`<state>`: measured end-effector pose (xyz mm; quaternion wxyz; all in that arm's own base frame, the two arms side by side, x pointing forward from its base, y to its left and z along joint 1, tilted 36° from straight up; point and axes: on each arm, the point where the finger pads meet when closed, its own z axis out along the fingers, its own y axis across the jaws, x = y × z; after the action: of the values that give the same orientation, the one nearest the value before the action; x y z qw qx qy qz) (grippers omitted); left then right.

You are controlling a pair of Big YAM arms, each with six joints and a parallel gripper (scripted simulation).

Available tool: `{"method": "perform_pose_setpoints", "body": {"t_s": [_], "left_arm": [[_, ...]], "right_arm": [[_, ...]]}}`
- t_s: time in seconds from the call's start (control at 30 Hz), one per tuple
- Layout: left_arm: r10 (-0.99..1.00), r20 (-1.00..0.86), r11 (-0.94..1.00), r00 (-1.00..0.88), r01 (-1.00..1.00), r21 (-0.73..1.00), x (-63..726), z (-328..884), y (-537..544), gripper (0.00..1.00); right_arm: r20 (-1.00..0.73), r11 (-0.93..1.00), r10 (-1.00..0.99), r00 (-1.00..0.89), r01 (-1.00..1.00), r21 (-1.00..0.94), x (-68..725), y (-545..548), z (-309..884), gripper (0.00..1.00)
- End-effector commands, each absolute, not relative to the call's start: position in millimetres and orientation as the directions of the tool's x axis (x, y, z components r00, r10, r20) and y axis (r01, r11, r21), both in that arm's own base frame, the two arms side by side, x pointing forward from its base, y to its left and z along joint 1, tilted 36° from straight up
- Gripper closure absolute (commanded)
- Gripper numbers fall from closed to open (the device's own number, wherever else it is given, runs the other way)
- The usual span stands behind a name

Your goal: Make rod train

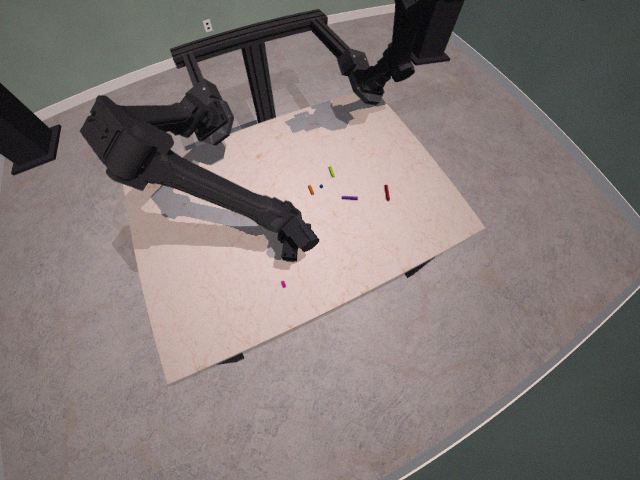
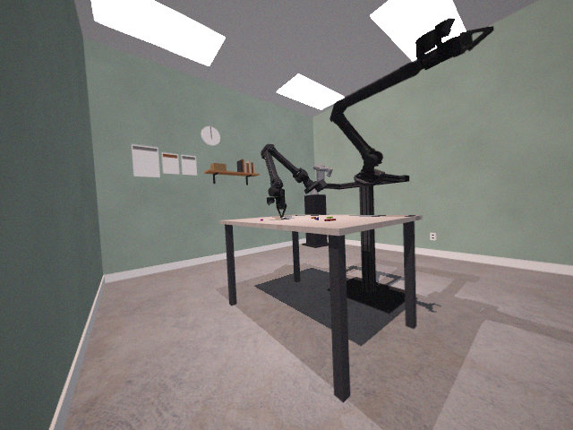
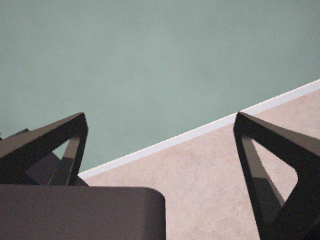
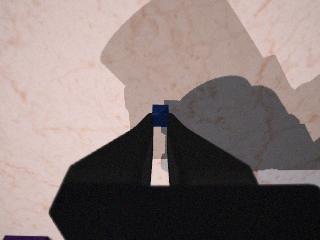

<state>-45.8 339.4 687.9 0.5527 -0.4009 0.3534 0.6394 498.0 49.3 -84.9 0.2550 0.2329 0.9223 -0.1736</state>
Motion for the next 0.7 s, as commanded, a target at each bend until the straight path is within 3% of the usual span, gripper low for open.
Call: {"method": "perform_pose_setpoints", "body": {"t_s": [0.0, 0.67], "left_arm": [[0.418, -0.906, -0.148, -0.063, -0.989, 0.0, -49.9, 686.7, 336.1, 0.0], [0.418, -0.906, -0.148, -0.063, -0.989, 0.0, -49.9, 686.7, 336.1, 0.0]], "right_arm": [[-0.542, 0.829, 0.34, -0.768, 0.518, -0.214, 497.5, 40.6, -92.5, 0.96], [-0.544, 0.828, 0.342, -0.766, 0.519, -0.211, 502.9, 41.7, -89.5, 0.96]]}}
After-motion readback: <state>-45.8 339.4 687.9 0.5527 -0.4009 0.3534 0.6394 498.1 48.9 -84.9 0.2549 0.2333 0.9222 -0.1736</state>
